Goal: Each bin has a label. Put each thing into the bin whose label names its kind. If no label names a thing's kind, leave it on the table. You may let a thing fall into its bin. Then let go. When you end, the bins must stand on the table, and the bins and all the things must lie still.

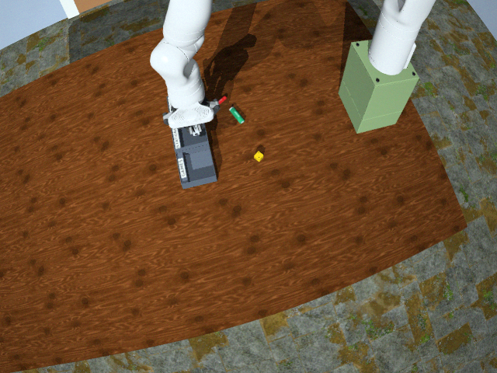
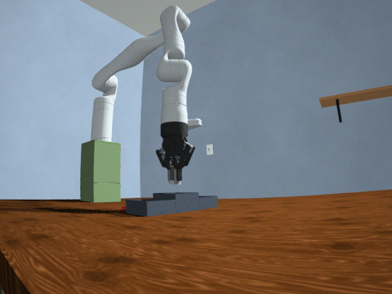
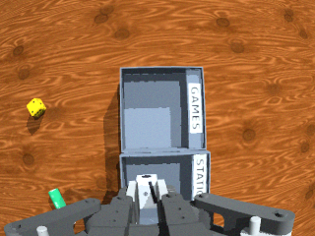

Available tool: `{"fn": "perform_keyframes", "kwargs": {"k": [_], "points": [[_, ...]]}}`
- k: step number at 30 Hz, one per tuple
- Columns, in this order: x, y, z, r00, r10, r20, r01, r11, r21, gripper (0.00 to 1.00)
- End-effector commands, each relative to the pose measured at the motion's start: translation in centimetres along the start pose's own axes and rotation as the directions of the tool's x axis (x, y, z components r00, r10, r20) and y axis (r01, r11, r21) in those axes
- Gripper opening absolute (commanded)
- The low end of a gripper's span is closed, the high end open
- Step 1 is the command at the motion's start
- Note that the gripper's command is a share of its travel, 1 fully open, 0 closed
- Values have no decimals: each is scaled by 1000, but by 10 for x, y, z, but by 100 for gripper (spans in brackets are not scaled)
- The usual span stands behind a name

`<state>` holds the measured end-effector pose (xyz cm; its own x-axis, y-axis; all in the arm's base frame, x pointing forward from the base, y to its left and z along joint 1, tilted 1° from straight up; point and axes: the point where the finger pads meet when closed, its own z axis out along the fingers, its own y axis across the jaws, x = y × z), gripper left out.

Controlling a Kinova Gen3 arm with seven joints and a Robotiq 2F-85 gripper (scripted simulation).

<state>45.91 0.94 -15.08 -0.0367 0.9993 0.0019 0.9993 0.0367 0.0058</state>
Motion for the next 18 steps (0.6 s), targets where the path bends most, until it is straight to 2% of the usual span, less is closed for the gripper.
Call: {"fn": "perform_keyframes", "kwargs": {"k": [1, 18], "points": [[-18, 11, 1, 1000, 18, 1, -18, 1000, -5, 10], [-18, 10, 1, 1000, 18, 1, -18, 1000, -5, 10]]}}
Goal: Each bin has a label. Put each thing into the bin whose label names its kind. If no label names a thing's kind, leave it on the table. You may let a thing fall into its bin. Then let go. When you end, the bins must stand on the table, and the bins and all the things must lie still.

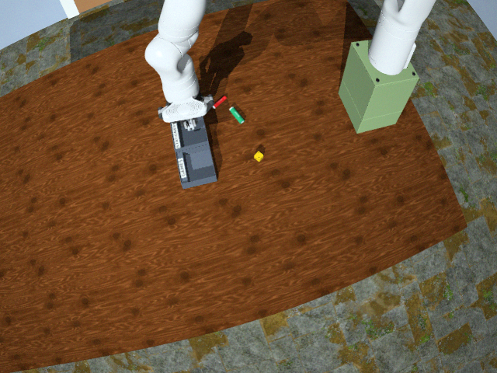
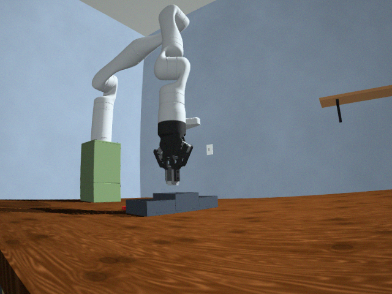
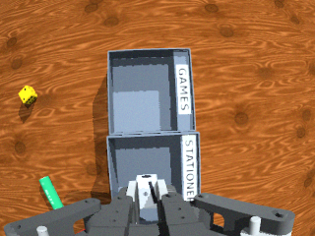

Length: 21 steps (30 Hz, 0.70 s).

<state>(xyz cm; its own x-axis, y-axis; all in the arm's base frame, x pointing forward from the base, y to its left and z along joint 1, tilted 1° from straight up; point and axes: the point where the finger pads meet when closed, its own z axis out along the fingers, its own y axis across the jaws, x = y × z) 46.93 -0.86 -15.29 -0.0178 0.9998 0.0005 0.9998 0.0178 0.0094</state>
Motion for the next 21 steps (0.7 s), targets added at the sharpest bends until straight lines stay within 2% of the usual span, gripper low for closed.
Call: {"fn": "perform_keyframes", "kwargs": {"k": [1, 14, 21], "points": [[1, 1, -1, 1000, -1, 0, 1, 1000, -2, 10], [2, 1, -1, 1000, -1, 0, 1, 1000, -2, 10], [2, 1, 13, 1000, -1, 0, 1, 1000, -2, 10]]}}
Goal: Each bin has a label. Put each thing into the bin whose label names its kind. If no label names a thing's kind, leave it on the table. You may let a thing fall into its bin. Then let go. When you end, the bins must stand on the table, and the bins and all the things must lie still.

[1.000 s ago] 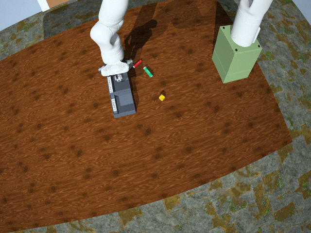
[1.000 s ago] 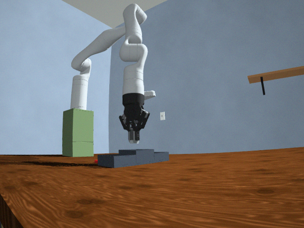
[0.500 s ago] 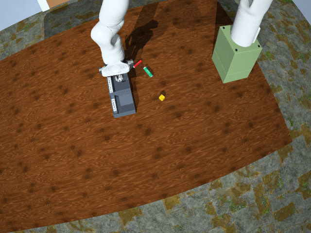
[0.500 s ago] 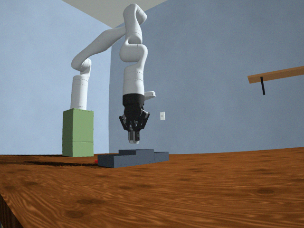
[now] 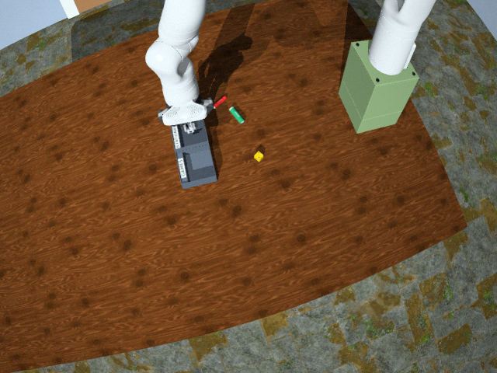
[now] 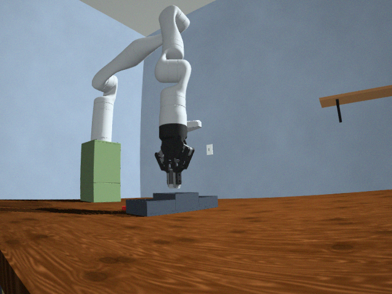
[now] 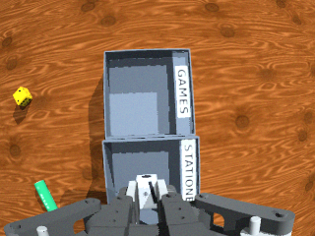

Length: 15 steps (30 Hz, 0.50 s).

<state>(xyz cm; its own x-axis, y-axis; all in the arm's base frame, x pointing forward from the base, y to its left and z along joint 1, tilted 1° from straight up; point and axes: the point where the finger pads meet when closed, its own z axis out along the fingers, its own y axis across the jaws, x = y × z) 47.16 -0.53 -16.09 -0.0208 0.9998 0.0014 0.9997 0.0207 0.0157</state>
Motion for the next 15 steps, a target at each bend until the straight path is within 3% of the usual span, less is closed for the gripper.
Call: {"fn": "perform_keyframes", "kwargs": {"k": [1, 15], "points": [[-2, -2, 7, 1000, 2, 1, -2, 1000, 5, 10], [-2, -2, 31, 1000, 2, 1, -2, 1000, 5, 10]]}}
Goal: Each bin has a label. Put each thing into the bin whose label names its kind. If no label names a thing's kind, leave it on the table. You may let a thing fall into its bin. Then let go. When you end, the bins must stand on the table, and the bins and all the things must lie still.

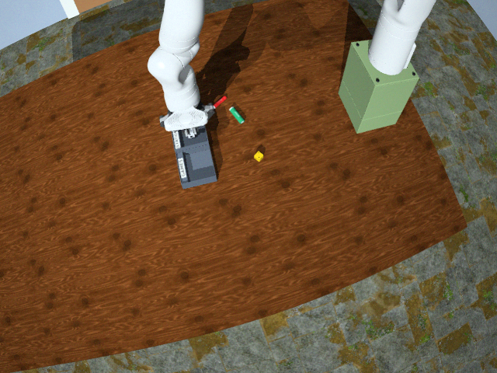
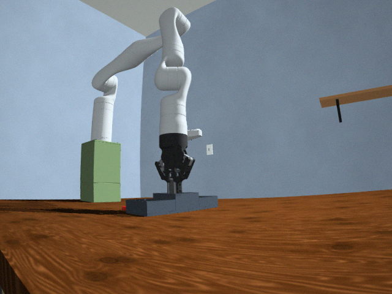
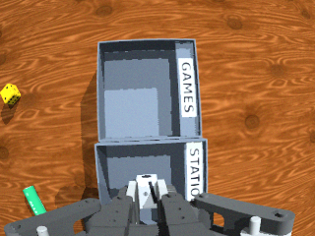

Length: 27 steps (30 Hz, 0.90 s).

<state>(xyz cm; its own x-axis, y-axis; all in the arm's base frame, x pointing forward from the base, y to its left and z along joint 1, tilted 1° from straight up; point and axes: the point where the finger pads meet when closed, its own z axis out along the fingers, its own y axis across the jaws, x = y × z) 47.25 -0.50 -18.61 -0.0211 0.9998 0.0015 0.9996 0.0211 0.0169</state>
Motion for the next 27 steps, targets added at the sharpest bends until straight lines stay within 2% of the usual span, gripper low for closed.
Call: {"fn": "perform_keyframes", "kwargs": {"k": [1, 8, 23, 24, 27], "points": [[-2, -2, 8, 1000, 3, 1, -3, 1000, 6, 10], [-2, -3, 17, 1000, 3, 1, -3, 1000, 6, 10], [-2, -3, 17, 1000, 3, 1, -3, 1000, 6, 10], [-2, -3, 17, 1000, 3, 1, -3, 1000, 6, 30], [-2, -3, 17, 1000, 3, 1, -3, 1000, 6, 30]]}}
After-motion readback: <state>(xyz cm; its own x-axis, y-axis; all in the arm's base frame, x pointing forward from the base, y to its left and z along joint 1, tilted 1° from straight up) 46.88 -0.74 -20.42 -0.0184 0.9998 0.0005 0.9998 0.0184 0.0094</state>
